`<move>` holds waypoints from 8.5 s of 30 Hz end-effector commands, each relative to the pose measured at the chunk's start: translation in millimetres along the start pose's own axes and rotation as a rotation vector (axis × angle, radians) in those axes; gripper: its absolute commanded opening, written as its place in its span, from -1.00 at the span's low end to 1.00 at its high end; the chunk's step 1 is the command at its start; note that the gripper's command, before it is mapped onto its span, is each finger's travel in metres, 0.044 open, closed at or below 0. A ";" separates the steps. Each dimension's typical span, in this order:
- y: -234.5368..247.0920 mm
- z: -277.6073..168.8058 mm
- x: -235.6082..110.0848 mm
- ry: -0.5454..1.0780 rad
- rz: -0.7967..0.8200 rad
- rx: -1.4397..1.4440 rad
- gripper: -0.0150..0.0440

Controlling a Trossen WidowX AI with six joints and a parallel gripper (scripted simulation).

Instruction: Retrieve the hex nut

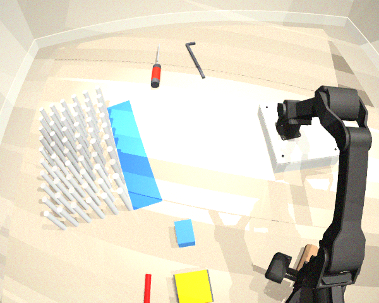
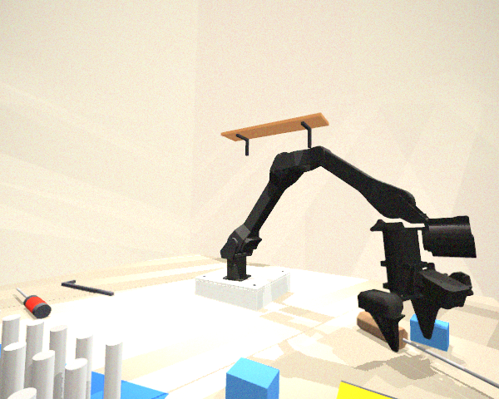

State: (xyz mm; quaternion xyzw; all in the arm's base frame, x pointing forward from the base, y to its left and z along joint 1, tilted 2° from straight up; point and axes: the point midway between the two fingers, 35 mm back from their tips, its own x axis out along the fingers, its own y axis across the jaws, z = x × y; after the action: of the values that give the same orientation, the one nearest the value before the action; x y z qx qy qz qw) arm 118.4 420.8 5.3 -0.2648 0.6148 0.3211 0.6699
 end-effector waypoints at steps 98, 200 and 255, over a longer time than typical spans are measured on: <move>-0.5 -75.7 -62.6 -0.324 -0.751 -2.952 0.46; -3.2 -63.7 -163.4 -0.337 -0.717 -2.870 -0.49; -177.3 -35.5 -195.5 -0.495 -0.356 -1.224 -0.49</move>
State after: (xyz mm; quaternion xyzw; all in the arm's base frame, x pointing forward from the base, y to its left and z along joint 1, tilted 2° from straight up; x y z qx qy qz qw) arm 217.3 263.9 186.9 -0.6384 0.0718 0.5526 0.5309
